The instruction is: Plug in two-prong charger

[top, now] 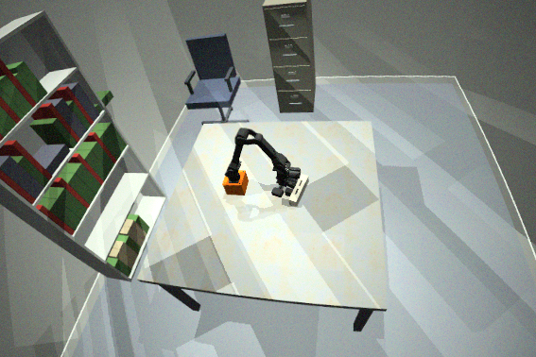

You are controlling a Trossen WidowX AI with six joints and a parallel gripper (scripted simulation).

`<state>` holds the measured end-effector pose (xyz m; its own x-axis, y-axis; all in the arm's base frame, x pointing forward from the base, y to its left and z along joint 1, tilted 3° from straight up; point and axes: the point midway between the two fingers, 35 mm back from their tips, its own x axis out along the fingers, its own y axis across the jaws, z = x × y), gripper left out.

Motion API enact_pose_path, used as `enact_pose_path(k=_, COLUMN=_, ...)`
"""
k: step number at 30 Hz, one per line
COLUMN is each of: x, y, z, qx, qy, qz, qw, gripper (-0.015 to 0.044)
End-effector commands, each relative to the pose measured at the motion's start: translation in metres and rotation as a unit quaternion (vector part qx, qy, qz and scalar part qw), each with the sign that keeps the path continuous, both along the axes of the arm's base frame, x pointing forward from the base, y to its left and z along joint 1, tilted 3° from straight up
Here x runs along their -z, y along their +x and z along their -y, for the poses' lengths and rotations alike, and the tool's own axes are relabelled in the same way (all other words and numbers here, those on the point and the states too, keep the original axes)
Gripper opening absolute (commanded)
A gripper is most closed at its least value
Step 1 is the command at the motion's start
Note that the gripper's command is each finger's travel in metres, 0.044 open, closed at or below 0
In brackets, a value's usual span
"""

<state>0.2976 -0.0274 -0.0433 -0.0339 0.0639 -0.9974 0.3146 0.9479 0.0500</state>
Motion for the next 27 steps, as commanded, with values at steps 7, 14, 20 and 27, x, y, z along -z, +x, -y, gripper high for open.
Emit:
enact_pose_path(k=7, x=0.001, y=-0.012, z=-0.004, qx=0.001, qy=-0.001, qz=-0.002, qw=1.000, gripper=0.0440)
enact_pose_path(k=14, x=0.001, y=-0.020, z=-0.006, qx=0.001, qy=-0.001, qz=-0.002, qw=1.000, gripper=0.0440)
enact_pose_path(k=20, x=0.002, y=-0.026, z=-0.008, qx=0.001, qy=-0.001, qz=-0.002, qw=1.000, gripper=0.0440)
enact_pose_path(k=27, x=-0.036, y=-0.010, z=-0.001, qx=0.002, qy=-0.051, qz=0.140, qw=0.989, gripper=0.0440)
